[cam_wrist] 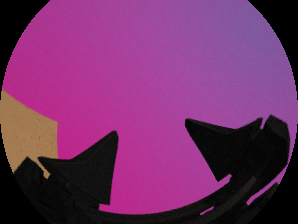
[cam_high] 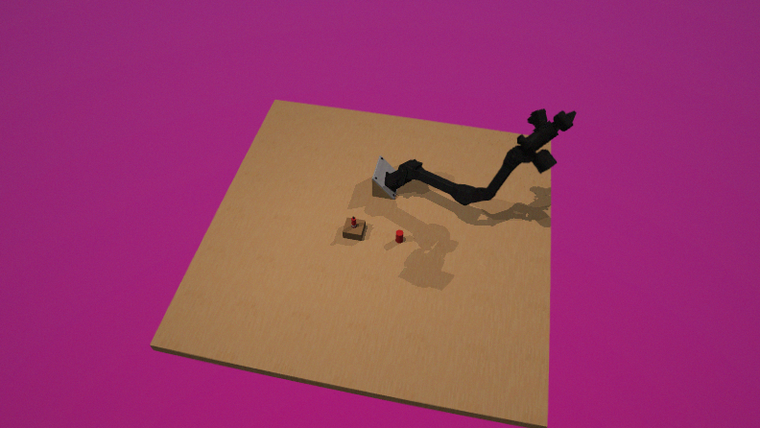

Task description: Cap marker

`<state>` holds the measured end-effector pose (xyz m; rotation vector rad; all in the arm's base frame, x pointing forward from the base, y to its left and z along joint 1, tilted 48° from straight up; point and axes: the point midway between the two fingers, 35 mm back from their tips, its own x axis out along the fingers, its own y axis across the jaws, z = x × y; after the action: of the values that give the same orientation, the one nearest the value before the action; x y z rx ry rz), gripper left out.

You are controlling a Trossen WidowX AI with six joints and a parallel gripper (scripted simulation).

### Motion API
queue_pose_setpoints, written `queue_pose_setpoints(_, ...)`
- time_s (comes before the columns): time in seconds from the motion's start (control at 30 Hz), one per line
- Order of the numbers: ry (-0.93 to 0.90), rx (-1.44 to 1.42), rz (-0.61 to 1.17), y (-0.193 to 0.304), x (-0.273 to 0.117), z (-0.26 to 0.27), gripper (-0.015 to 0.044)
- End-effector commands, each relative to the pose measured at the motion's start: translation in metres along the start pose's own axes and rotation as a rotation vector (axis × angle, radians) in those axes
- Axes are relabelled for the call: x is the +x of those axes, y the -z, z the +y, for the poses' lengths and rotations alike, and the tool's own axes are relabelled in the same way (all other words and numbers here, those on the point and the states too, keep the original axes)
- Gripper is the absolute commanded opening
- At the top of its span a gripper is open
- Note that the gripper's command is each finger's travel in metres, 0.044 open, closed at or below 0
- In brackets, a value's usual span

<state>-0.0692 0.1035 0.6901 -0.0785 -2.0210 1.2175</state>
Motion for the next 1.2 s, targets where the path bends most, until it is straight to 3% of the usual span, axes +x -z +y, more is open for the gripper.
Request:
queue_pose_setpoints(0.0, 0.004, 0.003, -0.007, -0.003, 0.000, -0.001, 0.0374)
queue_pose_setpoints(0.17, 0.106, 0.083, -0.207, -0.074, 0.002, -0.022, 0.0243)
queue_pose_setpoints(0.43, 0.228, 0.190, -0.522, -0.177, -0.027, -0.051, 0.0241)
queue_pose_setpoints(0.7, 0.301, 0.261, -0.762, -0.240, -0.068, -0.070, 0.0241)
queue_pose_setpoints(1.0, 0.357, 0.359, -1.149, -0.313, -0.153, -0.090, 0.0241)
queue_pose_setpoints(1.17, 0.307, 0.409, -1.456, -0.351, -0.228, -0.088, 0.0241)
